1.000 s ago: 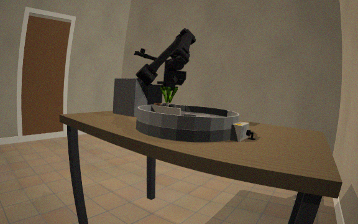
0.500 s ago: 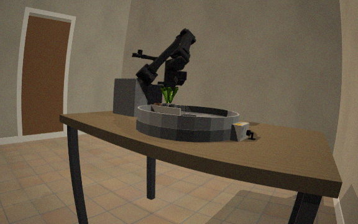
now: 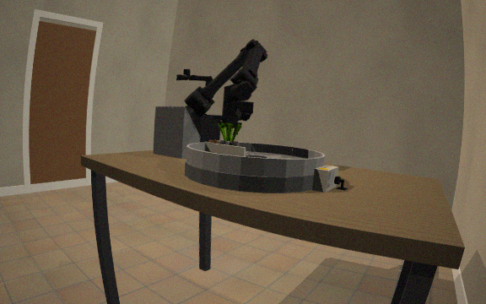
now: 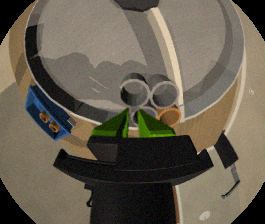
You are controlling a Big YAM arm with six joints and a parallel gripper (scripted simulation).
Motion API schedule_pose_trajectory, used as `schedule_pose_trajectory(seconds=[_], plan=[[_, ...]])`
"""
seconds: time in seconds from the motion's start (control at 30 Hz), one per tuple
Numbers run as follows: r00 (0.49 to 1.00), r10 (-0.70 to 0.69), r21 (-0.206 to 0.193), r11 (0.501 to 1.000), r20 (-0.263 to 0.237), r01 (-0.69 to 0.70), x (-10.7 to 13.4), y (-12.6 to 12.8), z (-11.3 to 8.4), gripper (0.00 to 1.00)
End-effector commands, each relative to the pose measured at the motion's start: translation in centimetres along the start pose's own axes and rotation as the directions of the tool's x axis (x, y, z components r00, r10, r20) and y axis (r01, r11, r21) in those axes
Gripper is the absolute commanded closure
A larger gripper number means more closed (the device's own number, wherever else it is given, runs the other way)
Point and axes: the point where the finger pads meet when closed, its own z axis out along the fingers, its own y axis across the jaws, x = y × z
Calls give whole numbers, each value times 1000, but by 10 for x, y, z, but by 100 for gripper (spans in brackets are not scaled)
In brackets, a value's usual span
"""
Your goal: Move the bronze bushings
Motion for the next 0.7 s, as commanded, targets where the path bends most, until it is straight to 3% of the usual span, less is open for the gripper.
schedule_pose_trajectory(seconds=[0.0, 0.67], plan=[[1000, 19, -5, 1000, 4, -19, -3, -2, 0, 86], [1000, 15, -5, 1000, 5, -15, -3, -2, 0, 86]])
